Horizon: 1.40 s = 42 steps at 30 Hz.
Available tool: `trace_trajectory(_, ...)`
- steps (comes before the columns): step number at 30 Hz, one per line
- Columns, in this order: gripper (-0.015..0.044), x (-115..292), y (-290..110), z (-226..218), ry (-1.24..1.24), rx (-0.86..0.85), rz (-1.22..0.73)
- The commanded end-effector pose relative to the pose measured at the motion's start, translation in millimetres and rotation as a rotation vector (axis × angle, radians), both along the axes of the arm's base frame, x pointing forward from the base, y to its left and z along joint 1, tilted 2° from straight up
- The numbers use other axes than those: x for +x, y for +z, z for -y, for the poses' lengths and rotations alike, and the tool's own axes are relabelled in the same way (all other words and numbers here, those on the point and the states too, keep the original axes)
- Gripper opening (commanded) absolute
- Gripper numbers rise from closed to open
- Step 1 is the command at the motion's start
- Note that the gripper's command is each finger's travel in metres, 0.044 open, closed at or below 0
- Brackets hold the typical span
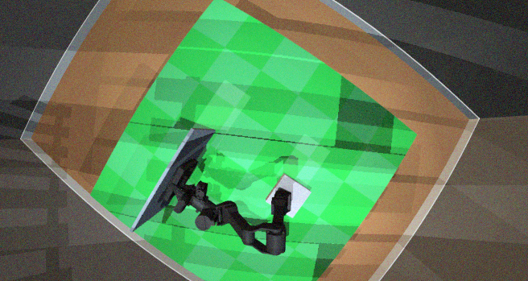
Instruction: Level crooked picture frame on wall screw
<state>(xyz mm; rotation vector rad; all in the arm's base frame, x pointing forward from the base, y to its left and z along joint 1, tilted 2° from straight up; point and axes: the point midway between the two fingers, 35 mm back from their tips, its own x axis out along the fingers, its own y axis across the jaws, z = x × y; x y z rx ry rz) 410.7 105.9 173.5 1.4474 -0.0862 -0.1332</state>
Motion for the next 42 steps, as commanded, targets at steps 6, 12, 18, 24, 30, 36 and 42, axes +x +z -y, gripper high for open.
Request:
trace_trajectory(6,0.0000,0.2,1.9,0.7,0.001,0.001,0.007)
trace_trajectory(12,0.0000,0.1,2.2,1.2,0.001,0.001,0.007)
trace_trajectory(18,0.0000,0.0,1.7,1.9,0.001,0.001,0.007)
trace_trajectory(24,0.0000,-0.4,2.3,4.6,0.001,0.001,0.007)
trace_trajectory(30,0.0000,-0.6,2.1,6.2,0.001,0.000,0.007)
trace_trajectory(36,0.0000,-0.6,2.3,6.4,0.001,0.000,0.007)
trace_trajectory(42,0.0000,-0.7,0.7,6.6,0.001,0.000,0.007)
